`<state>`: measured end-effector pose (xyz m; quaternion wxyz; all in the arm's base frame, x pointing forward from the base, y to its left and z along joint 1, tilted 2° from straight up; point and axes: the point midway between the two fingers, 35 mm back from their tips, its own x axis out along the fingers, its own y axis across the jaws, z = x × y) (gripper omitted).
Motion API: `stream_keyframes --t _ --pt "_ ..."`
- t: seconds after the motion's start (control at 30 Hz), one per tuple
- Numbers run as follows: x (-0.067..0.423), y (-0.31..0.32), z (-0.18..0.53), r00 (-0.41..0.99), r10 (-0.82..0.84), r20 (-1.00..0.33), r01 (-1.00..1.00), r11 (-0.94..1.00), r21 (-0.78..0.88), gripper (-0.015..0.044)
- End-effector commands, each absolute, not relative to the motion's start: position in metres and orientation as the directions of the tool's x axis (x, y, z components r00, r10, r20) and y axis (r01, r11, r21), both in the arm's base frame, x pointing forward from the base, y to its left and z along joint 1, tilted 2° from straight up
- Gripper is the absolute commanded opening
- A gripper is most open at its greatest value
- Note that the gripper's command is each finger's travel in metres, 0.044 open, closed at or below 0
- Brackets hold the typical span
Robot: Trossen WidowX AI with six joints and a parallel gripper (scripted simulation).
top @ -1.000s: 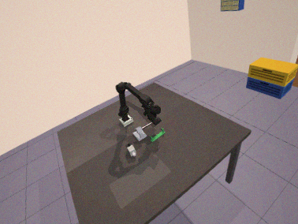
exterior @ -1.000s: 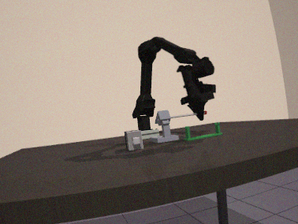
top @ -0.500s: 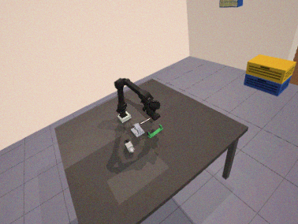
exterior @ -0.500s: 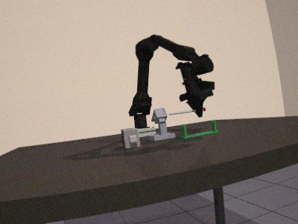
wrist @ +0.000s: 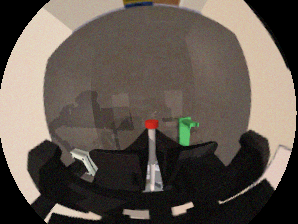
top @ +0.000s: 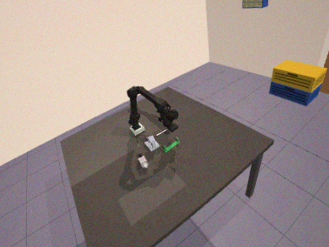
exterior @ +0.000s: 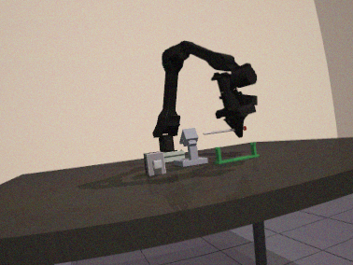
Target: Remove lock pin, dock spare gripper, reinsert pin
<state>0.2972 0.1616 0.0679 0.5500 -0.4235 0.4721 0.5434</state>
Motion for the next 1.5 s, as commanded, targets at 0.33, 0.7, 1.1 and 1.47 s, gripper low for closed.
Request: stream_keyframes --t 0.33,0.7,1.1,1.47 --pt "0.297 0.164 0.083 -0.044 0.195 -0.980 -0.997 0.050 0.054 0.0000" --pt "0.294 0.162 0.088 -0.061 0.187 -0.980 -0.996 0.052 0.072 0.0005" --pt "0.313 0.169 0.092 -0.062 0.186 -0.981 -0.997 0.034 0.069 0.0000" --pt "0.343 0.180 0.097 -0.063 0.185 -0.981 -0.998 0.003 0.065 0.0000"
